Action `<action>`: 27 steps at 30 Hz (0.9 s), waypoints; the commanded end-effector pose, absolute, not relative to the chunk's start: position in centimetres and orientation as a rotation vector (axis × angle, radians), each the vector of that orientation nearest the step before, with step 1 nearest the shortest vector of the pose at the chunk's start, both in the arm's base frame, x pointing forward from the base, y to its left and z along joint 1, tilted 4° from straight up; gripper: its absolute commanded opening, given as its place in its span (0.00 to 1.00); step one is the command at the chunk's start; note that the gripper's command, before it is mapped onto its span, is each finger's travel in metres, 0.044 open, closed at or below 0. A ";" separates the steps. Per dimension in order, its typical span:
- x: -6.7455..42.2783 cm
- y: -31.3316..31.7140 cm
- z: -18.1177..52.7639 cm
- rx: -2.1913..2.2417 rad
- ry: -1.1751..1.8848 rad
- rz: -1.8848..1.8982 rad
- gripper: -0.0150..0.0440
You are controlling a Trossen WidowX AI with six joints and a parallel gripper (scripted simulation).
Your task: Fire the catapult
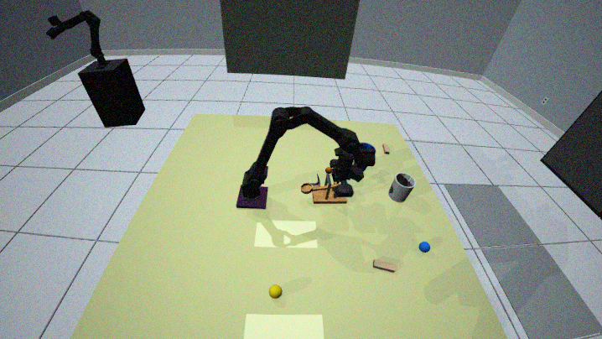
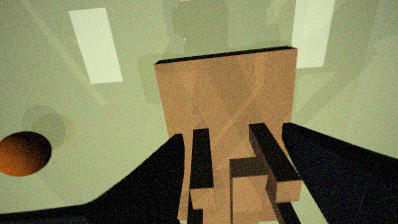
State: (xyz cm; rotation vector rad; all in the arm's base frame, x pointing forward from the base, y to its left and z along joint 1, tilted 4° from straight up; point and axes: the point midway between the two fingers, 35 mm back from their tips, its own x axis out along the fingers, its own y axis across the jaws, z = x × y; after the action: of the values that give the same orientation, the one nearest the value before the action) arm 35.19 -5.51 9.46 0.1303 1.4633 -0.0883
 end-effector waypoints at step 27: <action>35.7 -1.9 19.1 0.144 1.459 -0.099 0.82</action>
State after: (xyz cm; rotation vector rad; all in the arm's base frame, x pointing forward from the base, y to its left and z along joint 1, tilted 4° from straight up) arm 34.77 -4.89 21.87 0.1464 1.4168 -0.1121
